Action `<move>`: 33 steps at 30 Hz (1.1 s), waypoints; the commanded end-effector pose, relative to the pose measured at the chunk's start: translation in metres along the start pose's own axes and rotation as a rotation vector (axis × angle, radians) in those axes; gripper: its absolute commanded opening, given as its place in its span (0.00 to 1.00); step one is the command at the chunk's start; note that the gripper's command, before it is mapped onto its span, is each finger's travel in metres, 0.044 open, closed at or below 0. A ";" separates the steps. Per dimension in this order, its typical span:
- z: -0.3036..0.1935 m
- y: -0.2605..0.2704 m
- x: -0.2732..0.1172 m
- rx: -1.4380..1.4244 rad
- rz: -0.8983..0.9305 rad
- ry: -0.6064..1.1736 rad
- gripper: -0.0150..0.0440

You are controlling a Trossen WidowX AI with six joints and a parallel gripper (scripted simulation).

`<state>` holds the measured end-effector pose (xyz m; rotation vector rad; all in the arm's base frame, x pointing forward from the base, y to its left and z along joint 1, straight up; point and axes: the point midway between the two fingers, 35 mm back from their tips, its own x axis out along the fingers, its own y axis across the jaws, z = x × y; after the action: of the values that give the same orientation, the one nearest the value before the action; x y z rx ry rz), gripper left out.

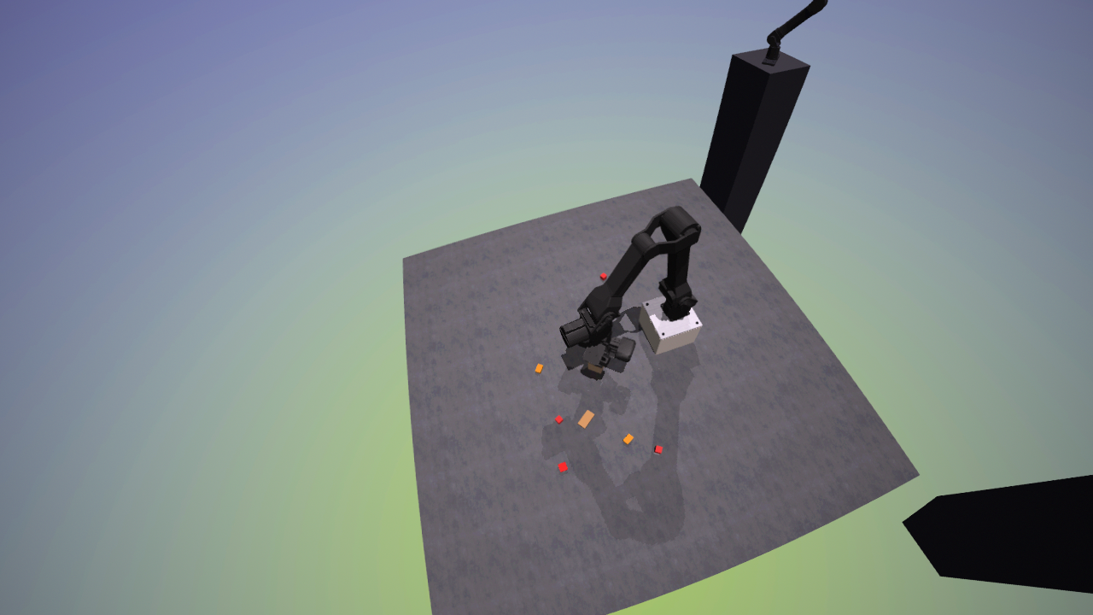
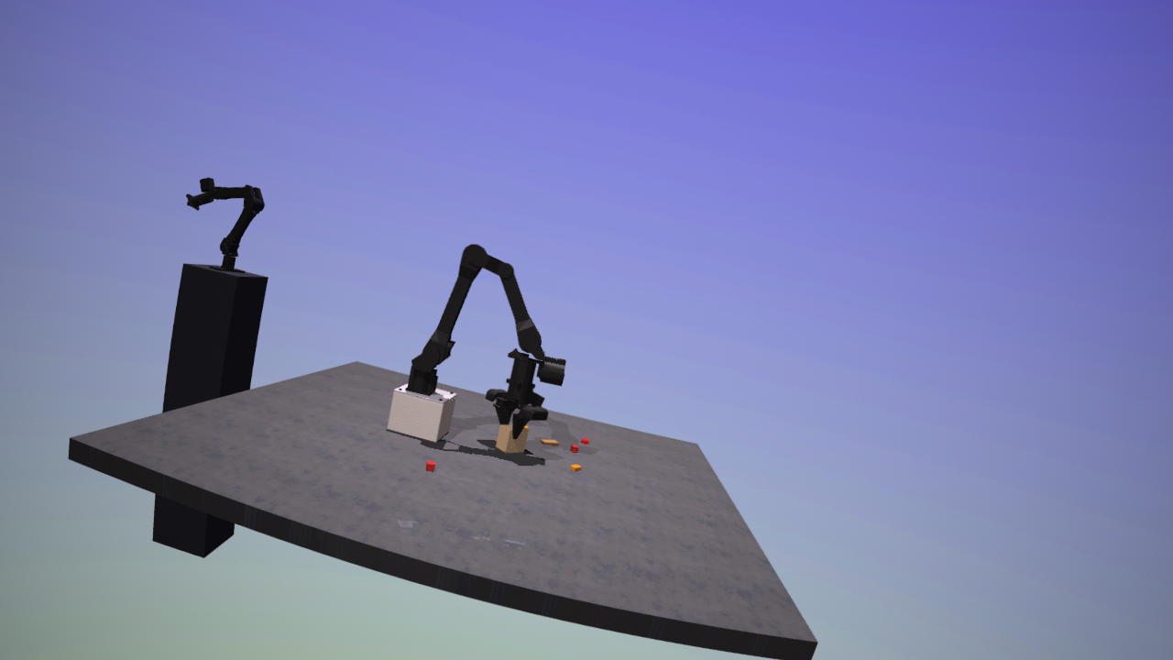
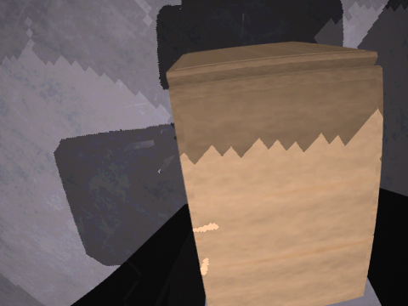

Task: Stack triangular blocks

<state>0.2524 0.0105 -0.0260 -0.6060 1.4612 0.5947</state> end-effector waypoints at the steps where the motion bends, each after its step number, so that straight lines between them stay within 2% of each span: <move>1: 0.001 0.000 0.000 0.004 0.003 -0.004 0.25; 22: 0.001 0.001 0.002 0.005 0.004 -0.005 0.25; 33: 0.001 0.000 0.002 0.001 0.000 0.000 0.74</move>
<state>0.2528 0.0110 -0.0276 -0.6047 1.4613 0.5946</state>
